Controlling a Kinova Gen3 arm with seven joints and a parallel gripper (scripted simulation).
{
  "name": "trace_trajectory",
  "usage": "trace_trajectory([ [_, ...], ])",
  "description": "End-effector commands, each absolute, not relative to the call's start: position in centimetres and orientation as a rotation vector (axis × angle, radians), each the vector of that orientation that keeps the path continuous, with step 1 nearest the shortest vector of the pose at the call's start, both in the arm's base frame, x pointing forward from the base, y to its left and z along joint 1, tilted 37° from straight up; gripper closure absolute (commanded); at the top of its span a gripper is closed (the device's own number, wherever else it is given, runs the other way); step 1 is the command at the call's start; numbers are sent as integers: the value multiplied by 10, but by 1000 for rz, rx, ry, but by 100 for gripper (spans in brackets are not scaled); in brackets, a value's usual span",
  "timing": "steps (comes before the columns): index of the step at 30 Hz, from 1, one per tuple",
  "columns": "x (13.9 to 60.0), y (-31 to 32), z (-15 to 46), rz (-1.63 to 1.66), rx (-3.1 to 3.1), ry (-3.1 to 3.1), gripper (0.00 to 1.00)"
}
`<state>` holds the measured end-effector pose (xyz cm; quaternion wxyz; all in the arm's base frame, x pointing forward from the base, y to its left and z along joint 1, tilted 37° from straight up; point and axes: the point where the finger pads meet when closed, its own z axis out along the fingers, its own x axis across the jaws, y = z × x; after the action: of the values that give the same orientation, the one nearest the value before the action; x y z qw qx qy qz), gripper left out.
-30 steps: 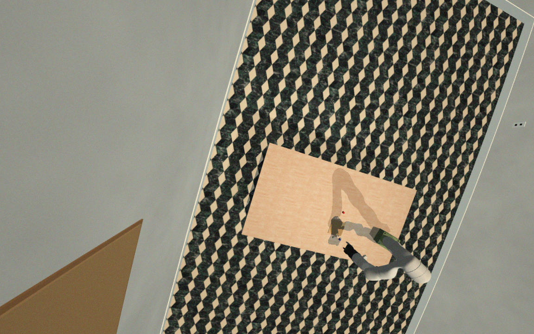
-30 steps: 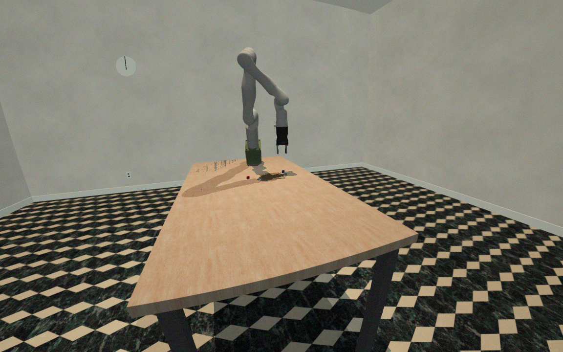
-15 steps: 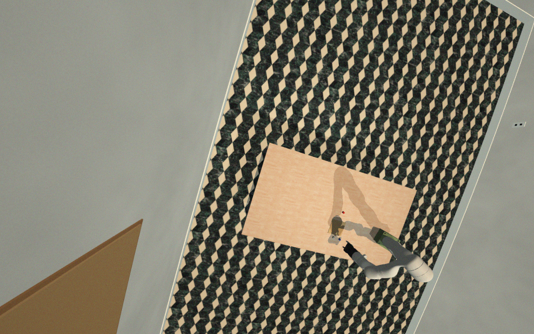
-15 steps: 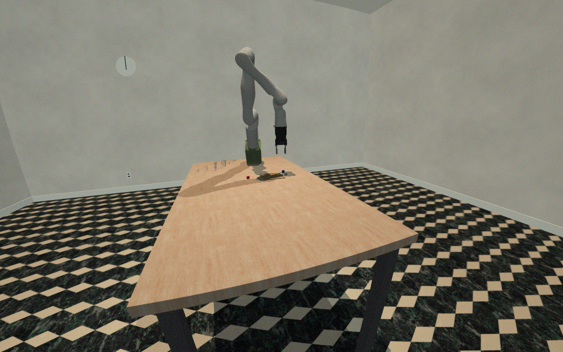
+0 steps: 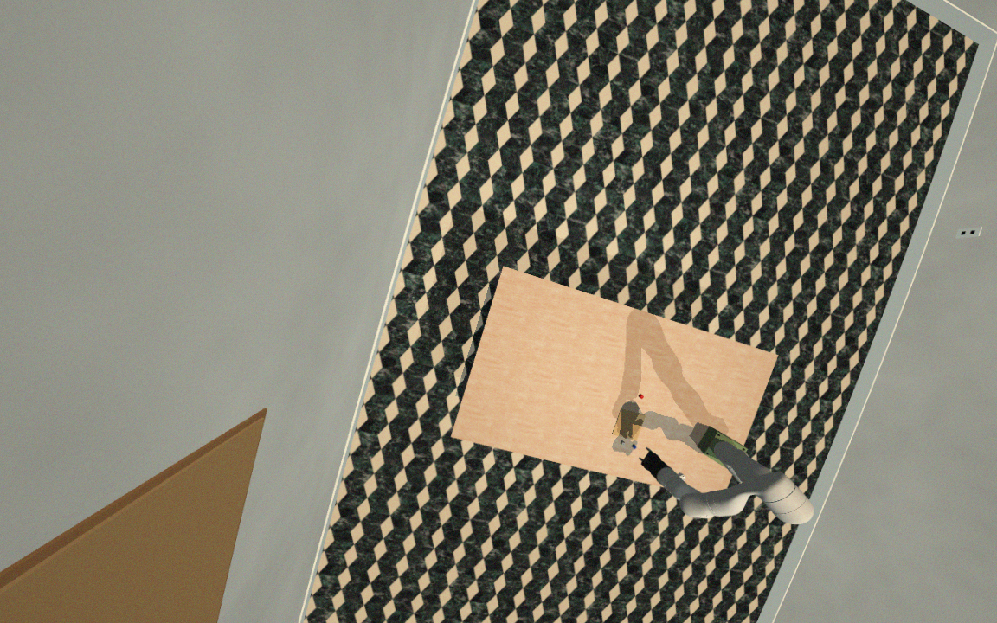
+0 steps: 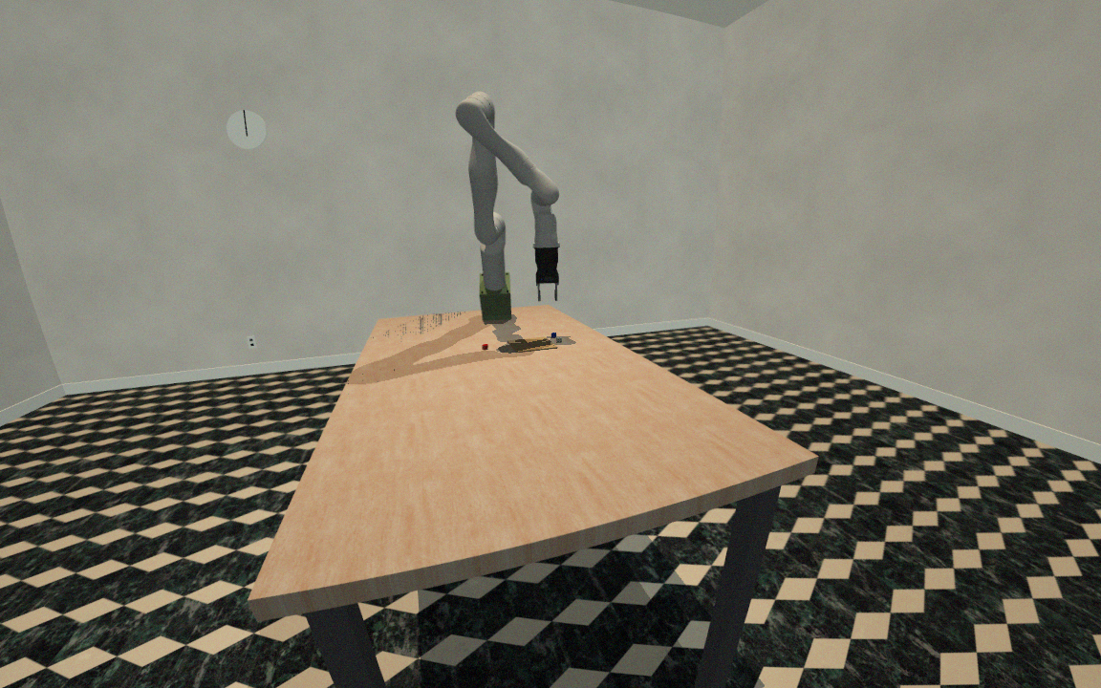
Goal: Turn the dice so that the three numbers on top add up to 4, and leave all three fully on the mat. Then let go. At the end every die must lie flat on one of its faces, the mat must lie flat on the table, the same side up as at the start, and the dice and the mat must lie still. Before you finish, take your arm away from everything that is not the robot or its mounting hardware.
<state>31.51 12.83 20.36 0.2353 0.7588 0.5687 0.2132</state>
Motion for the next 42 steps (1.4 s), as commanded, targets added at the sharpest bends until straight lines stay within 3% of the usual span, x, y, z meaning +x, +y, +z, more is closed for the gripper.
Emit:
trace_trajectory([
  [1,315,129,205,589,2083,1559,0],
  [42,324,106,216,672,2259,1358,0],
])
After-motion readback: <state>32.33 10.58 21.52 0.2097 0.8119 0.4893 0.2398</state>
